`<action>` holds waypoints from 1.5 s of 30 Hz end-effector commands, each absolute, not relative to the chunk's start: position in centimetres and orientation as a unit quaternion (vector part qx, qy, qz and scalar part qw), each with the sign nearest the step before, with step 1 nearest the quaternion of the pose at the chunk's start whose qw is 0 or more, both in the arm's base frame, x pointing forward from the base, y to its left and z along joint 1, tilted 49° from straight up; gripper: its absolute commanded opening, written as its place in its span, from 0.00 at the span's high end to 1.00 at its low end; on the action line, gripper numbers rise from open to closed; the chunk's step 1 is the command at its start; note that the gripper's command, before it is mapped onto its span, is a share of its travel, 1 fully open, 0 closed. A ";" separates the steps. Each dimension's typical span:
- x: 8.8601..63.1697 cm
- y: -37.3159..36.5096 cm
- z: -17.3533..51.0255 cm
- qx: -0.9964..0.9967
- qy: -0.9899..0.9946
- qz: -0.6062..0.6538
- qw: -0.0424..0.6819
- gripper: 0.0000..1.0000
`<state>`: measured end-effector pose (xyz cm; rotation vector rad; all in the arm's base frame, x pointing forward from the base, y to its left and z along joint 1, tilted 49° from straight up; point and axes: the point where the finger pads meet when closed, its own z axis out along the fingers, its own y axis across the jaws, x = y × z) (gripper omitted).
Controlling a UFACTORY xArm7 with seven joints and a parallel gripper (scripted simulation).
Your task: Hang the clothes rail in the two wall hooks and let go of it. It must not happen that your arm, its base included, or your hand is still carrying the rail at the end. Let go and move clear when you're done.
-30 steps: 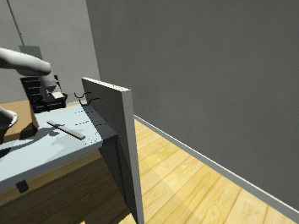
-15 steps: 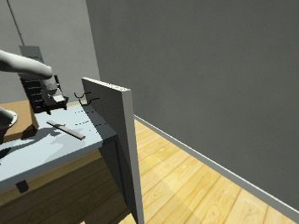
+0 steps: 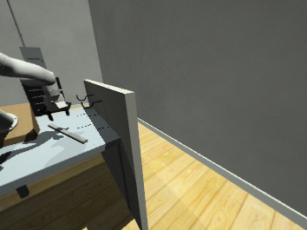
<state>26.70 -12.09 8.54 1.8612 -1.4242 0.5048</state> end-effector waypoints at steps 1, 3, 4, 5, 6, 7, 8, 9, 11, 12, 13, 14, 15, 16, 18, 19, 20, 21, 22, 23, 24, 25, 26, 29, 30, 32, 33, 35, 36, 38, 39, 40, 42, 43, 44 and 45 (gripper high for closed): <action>26.8 -12.7 7.9 0.724 -0.553 0.198 0.362 0.00; 26.7 -12.8 7.8 0.724 -0.553 0.198 0.362 0.00; 26.7 -12.8 7.8 0.724 -0.553 0.198 0.362 0.00; 26.7 -13.0 7.7 0.724 -0.553 0.198 0.362 0.00; 26.7 -13.1 7.6 0.724 -0.553 0.198 0.362 0.00; 26.7 -13.2 7.5 0.724 -0.553 0.197 0.363 0.00; 26.7 -13.3 7.4 0.724 -0.553 0.197 0.363 0.00; 26.6 -13.4 7.3 0.724 -0.553 0.197 0.363 0.00; 26.6 -13.7 7.1 0.724 -0.553 0.197 0.363 0.00; 26.6 -13.8 7.0 0.724 -0.553 0.197 0.363 0.00; 26.6 -13.9 6.8 0.724 -0.553 0.197 0.363 0.00; 26.5 -14.1 6.7 0.724 -0.553 0.197 0.363 0.00; 26.5 -14.2 6.6 0.724 -0.553 0.197 0.363 0.00; 26.5 -14.3 6.5 0.724 -0.553 0.197 0.363 0.00; 26.5 -14.6 6.3 0.724 -0.553 0.197 0.363 0.00; 26.4 -14.7 6.2 0.724 -0.553 0.197 0.363 0.00; 26.4 -14.7 6.2 0.724 -0.553 0.197 0.363 0.00; 26.4 -14.7 6.2 0.724 -0.553 0.197 0.363 0.00; 26.4 -14.8 6.1 0.724 -0.553 0.197 0.363 0.00; 26.4 -14.9 6.0 0.724 -0.553 0.197 0.363 0.00; 26.4 -15.1 5.9 0.724 -0.553 0.197 0.363 0.00; 26.4 -15.2 5.7 0.724 -0.553 0.197 0.363 0.00; 26.3 -15.3 5.6 0.724 -0.553 0.197 0.363 0.00; 26.3 -15.7 5.3 0.724 -0.553 0.197 0.363 0.00; 26.3 -15.8 5.2 0.724 -0.553 0.197 0.363 0.00; 26.2 -15.9 5.1 0.724 -0.553 0.197 0.363 0.00; 26.2 -15.9 5.1 0.724 -0.553 0.197 0.363 0.00; 26.2 -15.9 5.1 0.724 -0.553 0.197 0.363 0.00; 26.2 -15.9 5.1 0.724 -0.553 0.197 0.363 0.00; 26.2 -15.9 5.1 0.724 -0.553 0.197 0.363 0.00; 26.2 -15.9 5.1 0.724 -0.553 0.197 0.363 0.00; 26.2 -15.9 5.1 0.724 -0.553 0.197 0.363 0.00; 26.2 -15.9 5.1 0.724 -0.553 0.197 0.363 0.00; 26.2 -15.9 5.1 0.724 -0.553 0.197 0.363 0.00; 26.2 -15.9 5.1 0.724 -0.553 0.197 0.363 0.00; 26.2 -15.9 5.1 0.724 -0.553 0.197 0.363 0.00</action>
